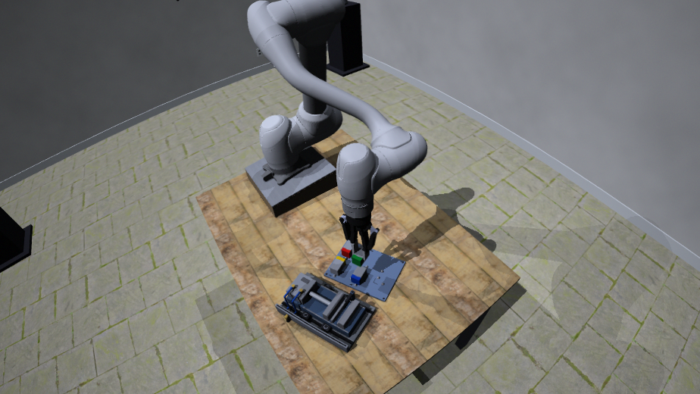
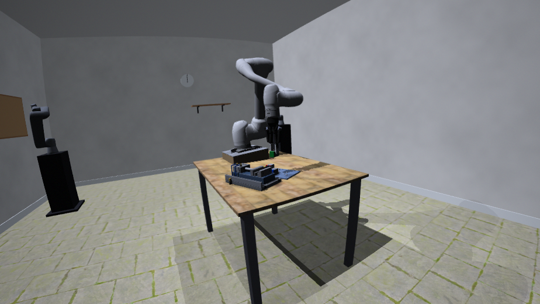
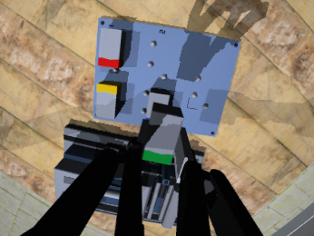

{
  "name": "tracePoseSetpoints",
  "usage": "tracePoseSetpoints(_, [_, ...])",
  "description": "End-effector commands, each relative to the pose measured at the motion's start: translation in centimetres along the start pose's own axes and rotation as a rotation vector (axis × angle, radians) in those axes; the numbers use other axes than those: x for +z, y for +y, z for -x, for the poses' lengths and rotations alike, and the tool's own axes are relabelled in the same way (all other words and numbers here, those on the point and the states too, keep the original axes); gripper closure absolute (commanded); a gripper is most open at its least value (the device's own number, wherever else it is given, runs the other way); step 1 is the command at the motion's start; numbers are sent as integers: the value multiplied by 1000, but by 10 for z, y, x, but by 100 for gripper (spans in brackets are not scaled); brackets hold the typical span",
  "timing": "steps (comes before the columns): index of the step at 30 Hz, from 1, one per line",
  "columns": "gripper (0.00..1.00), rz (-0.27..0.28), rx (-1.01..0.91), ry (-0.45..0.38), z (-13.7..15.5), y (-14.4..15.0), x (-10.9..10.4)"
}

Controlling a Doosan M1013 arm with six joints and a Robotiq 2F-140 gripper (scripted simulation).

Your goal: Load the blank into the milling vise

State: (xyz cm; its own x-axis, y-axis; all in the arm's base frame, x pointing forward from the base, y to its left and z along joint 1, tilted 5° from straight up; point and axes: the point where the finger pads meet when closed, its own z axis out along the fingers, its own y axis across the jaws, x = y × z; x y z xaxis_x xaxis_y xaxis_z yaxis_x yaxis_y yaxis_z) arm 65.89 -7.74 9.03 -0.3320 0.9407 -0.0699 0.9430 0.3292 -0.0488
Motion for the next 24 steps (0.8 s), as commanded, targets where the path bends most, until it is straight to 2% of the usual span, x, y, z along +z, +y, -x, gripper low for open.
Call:
tracePoseSetpoints(1, [100, 0, 0, 0, 11, 2, 0])
tracePoseSetpoints(24, [100, 0, 0, 0, 69, 12, 2])
